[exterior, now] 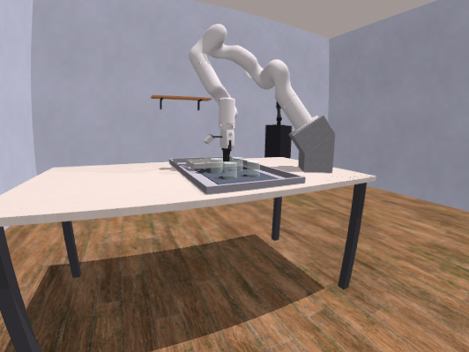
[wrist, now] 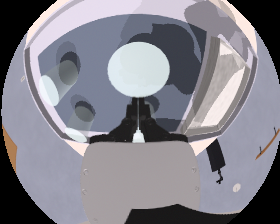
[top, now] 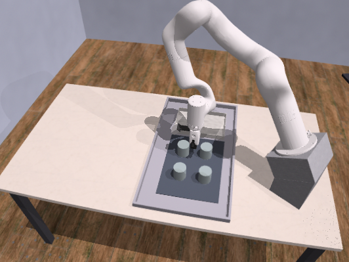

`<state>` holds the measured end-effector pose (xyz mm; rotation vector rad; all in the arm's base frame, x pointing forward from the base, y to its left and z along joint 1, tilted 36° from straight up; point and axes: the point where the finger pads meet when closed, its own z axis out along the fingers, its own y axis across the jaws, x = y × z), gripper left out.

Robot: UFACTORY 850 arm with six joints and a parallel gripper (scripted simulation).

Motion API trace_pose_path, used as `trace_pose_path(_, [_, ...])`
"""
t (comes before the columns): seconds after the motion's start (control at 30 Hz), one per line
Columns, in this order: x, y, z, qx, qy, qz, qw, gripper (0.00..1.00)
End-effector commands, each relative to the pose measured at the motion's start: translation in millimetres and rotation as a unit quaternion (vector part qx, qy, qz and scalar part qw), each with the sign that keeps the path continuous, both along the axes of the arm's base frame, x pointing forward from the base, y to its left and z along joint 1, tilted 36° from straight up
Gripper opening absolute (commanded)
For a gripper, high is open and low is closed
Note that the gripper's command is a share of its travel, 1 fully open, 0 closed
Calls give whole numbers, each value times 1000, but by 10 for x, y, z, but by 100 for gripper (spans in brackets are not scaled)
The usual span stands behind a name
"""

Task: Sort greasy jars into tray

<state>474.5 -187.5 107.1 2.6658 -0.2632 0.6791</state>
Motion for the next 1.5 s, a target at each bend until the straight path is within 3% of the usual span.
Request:
trace_pose_path(0.0, [7,0,6,0,0,0,1000,0])
trace_pose_path(1.47, [51,-4,31,0,0,0,1000,0])
